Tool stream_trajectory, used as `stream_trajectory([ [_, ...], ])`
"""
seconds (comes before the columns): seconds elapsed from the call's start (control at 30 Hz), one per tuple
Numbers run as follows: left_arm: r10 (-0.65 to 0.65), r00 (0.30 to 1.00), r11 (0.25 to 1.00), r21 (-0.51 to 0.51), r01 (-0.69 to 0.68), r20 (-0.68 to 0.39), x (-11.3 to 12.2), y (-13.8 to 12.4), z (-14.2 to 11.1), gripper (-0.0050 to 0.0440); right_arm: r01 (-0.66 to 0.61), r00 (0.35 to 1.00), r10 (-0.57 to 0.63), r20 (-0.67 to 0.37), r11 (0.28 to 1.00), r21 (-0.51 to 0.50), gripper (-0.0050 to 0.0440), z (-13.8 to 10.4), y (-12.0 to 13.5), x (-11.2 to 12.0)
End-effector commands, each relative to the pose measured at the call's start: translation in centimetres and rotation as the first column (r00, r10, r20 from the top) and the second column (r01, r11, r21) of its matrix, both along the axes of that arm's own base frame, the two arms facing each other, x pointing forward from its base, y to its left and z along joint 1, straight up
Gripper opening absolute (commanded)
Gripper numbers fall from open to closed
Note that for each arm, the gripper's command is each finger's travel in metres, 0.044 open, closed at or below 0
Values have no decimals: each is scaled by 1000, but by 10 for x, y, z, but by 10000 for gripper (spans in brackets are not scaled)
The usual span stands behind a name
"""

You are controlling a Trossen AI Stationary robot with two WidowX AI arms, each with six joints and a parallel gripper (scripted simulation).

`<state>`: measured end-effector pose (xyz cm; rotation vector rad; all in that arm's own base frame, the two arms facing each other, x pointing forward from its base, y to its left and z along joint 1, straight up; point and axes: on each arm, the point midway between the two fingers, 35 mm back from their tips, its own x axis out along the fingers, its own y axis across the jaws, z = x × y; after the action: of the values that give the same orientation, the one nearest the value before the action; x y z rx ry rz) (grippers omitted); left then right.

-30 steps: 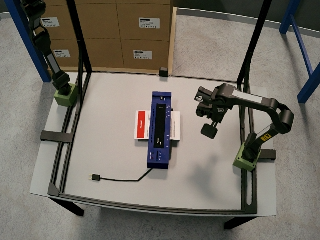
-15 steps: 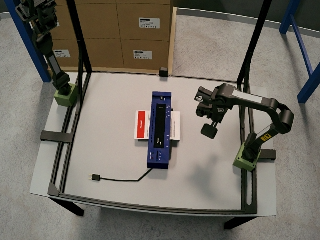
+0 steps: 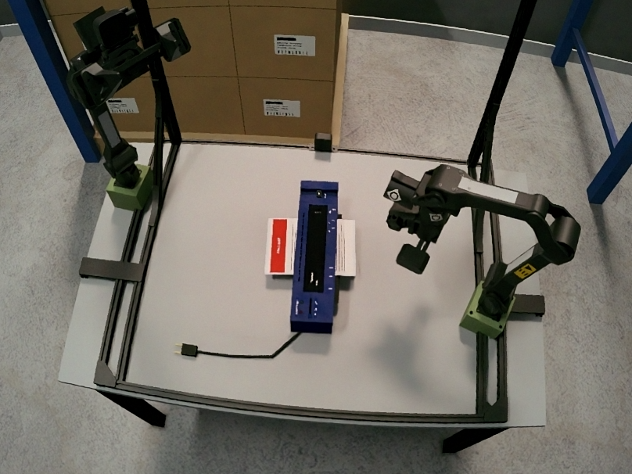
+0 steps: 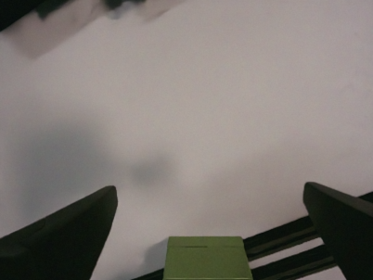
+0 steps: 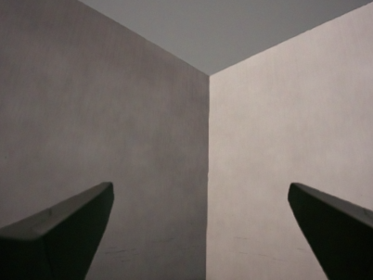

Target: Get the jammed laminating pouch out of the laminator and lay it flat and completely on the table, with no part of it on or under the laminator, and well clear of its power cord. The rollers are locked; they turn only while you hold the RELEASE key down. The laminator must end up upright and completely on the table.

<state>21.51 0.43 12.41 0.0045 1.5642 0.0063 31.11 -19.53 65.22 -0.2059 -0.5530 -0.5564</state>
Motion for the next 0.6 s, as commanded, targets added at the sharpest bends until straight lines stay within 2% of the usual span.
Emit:
stream_trajectory([
  [0.0, 0, 1000, 1000, 0, 0, 20, 2, 0, 4, 440, 4, 999, -3, -44, 1000, 12, 440, -13, -4, 11],
  [0.03, 0, 1000, 1000, 0, 0, 20, 2, 0, 4, 440, 4, 999, -3, -44, 1000, 12, 440, -13, -4, 11],
  [0.07, 0, 1000, 1000, 0, 0, 20, 2, 0, 4, 440, 3, 1000, -3, -22, 1000, 12, 440, -3, -3, 0],
  [0.27, 0, 1000, 1000, 0, 0, 20, 2, 0, 4, 440, 30, 953, 8, -302, 992, 121, 440, -86, -27, 51],
  [0.4, 0, 1000, 1000, 0, 0, 20, 2, 0, 4, 440, 55, 878, 40, -477, 982, 183, 440, -133, -33, 68],
  [0.43, 0, 1000, 1000, 0, 0, 20, 2, 0, 4, 440, 55, 878, 40, -477, 982, 183, 440, -143, -36, 74],
  [0.57, 0, 1000, 1000, 0, 0, 20, 2, 0, 4, 440, 55, 878, 40, -477, 982, 183, 440, -146, -36, 75],
])
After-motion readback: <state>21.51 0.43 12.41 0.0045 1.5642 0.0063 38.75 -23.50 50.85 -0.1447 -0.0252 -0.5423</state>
